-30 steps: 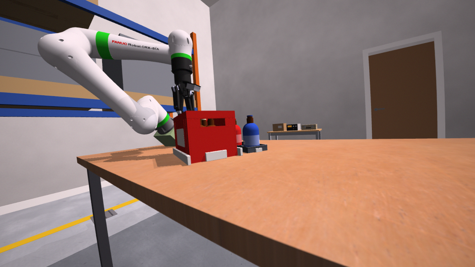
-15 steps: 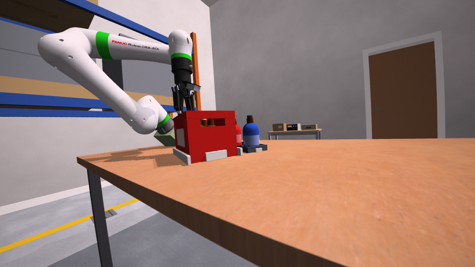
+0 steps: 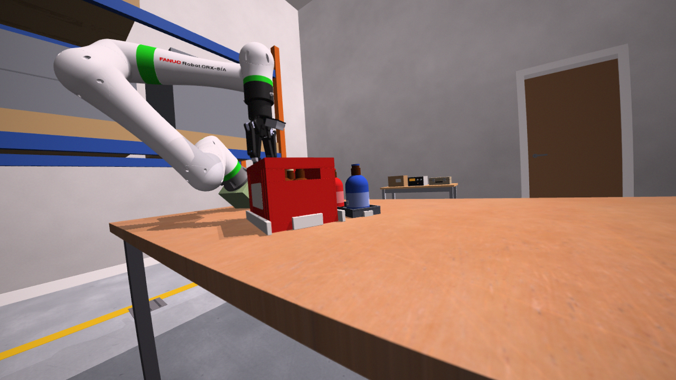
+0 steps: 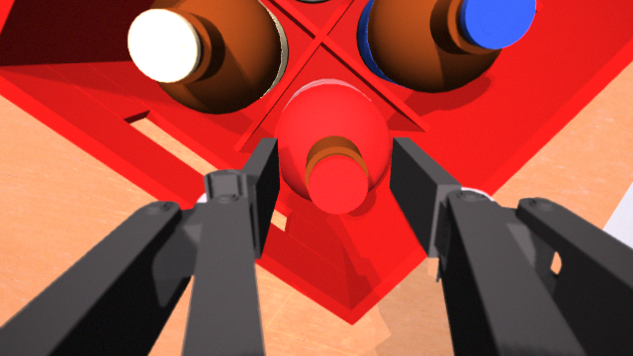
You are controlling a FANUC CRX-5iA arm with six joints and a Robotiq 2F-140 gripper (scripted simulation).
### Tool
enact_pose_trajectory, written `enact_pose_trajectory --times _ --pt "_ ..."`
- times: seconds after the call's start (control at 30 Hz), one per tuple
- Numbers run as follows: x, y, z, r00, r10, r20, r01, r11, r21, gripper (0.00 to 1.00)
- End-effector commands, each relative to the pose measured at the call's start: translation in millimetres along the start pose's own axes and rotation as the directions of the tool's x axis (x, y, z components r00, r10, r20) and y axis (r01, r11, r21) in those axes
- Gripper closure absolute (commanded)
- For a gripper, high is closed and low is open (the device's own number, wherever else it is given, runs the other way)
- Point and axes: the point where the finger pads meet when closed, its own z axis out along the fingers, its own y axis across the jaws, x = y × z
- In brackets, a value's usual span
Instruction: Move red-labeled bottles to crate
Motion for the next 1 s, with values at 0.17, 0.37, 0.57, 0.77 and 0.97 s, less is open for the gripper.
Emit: enact_pose_trajectory --times 0.17,0.37,0.57,0.77,0.97 --pt "1 0 -5 1.000 0.000 -0.002 0.000 1.000 0.000 0.56" --pt "1 0 -15 1.000 0.000 -0.002 0.000 1.000 0.000 0.56" --pt "1 0 -23 1.000 0.000 -0.002 0.000 1.000 0.000 0.56" --pt "1 0 -40 1.000 0.000 -0.002 0.000 1.000 0.000 0.56" --pt "0 0 -58 1.000 0.000 -0.002 0.000 1.000 0.000 0.56"
